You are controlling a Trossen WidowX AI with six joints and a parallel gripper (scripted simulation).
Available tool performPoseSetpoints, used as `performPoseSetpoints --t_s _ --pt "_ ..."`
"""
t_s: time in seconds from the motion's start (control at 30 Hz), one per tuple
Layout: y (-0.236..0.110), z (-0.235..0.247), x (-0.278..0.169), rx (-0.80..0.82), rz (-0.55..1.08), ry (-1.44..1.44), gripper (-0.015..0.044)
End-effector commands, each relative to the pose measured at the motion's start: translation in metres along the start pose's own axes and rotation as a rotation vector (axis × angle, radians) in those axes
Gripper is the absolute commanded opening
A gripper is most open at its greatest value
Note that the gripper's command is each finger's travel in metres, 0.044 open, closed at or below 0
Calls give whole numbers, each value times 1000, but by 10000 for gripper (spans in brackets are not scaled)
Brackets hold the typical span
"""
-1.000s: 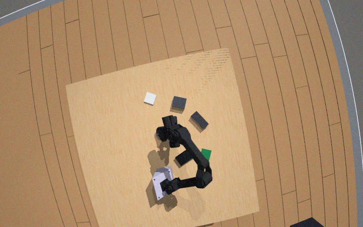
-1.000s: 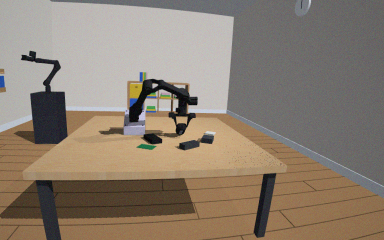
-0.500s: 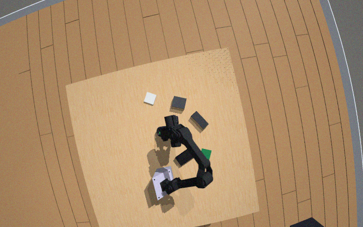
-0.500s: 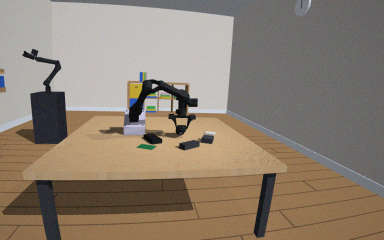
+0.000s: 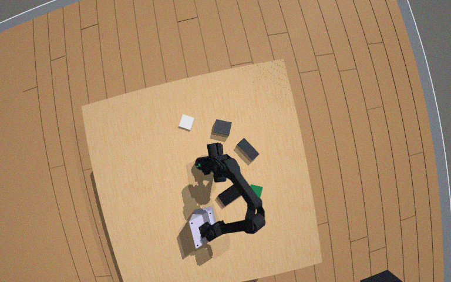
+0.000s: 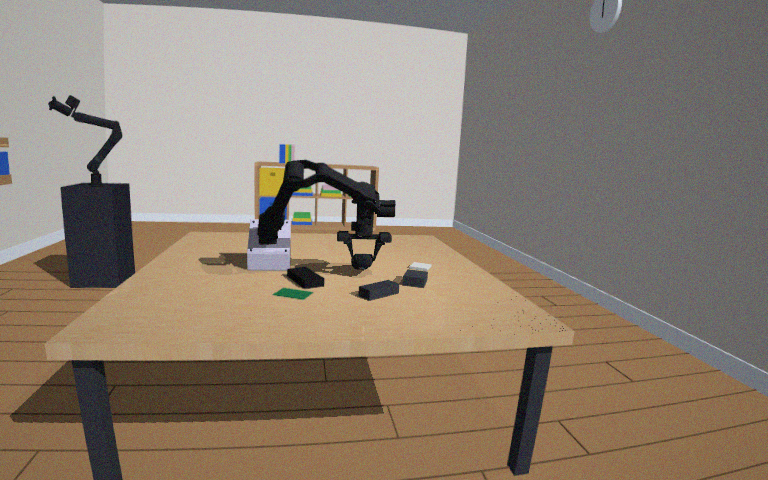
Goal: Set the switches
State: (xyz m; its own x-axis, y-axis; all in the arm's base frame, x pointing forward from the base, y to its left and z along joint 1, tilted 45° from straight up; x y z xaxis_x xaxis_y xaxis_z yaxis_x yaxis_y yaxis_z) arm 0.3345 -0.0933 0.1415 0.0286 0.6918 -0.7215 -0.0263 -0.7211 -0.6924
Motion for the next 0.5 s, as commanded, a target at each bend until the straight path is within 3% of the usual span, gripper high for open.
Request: performPoseSetpoints --t_s 0.0,0.47 --pt "4 2 3 5 -14 -19 338" --pt "14 3 -2 5 -14 -19 338"
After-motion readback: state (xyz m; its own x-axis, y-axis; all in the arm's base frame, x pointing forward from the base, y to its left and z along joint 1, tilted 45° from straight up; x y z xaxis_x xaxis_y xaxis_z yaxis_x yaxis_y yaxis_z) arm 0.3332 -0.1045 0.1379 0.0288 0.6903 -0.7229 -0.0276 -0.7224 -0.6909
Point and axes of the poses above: the point midway between the two fingers, 35 mm back from their tips, its own y axis out along the fingers, its own z axis across the jaws, x = y × z, the point moved 6 cm from there along -y, back along the fingers, and after that the axes turned 7 degrees about -y, right-handed, at the moved point
